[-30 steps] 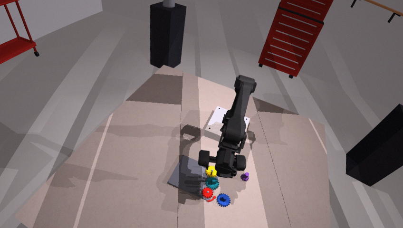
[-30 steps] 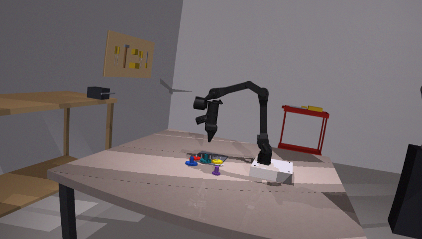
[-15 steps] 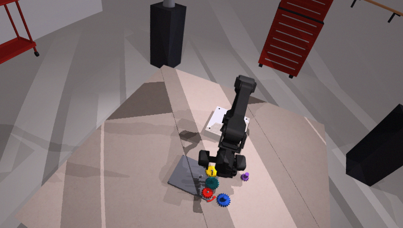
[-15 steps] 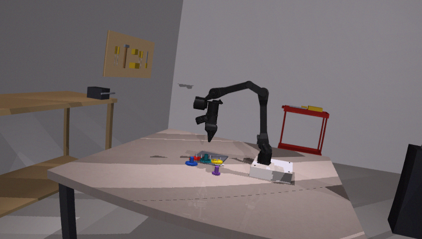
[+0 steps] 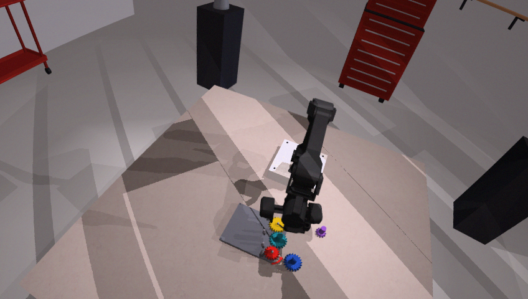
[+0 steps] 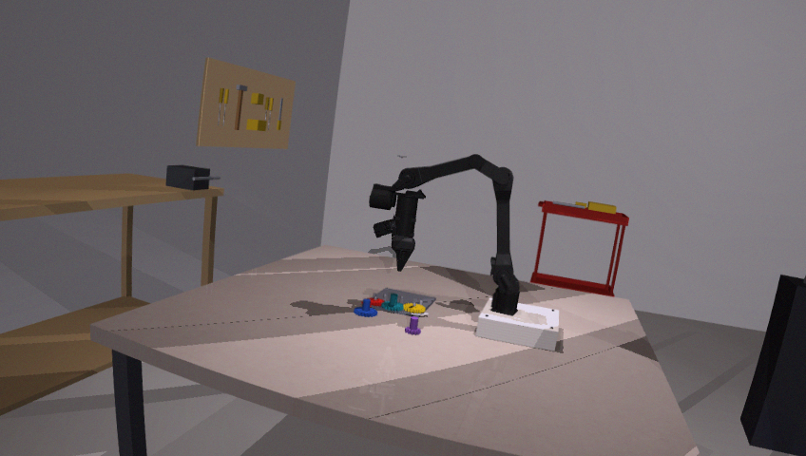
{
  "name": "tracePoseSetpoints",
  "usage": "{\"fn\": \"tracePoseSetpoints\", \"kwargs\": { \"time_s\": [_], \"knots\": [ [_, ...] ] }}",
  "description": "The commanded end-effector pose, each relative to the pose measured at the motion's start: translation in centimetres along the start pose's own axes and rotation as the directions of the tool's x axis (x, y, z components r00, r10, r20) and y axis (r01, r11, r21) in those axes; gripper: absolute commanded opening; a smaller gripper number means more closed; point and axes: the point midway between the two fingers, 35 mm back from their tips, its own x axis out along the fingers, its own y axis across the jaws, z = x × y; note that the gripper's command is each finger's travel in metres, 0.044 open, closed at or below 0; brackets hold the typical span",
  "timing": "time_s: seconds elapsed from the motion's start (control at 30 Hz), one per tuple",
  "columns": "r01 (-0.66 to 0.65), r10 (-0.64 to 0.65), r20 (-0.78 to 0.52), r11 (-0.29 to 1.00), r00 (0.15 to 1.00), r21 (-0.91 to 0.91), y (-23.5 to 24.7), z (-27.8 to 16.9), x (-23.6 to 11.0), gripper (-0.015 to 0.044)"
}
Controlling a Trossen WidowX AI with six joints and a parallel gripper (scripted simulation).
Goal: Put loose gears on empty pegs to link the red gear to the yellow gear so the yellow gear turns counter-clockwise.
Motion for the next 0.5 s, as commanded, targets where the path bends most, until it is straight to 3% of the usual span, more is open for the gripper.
{"fn": "tracePoseSetpoints", "kwargs": {
  "time_s": [0.0, 0.17, 0.47],
  "knots": [
    [0.0, 0.0, -0.001, 1.0, 1.0, 0.001, 0.0, 0.0, 0.0, 0.044],
    [0.006, -0.006, 0.002, 1.0, 1.0, 0.0, 2.0, 0.2, -0.5, 0.044],
    [-0.002, 0.002, 0.01, 1.0, 1.0, 0.001, 14.6, -0.4, -2.7, 0.044]
  ]
}}
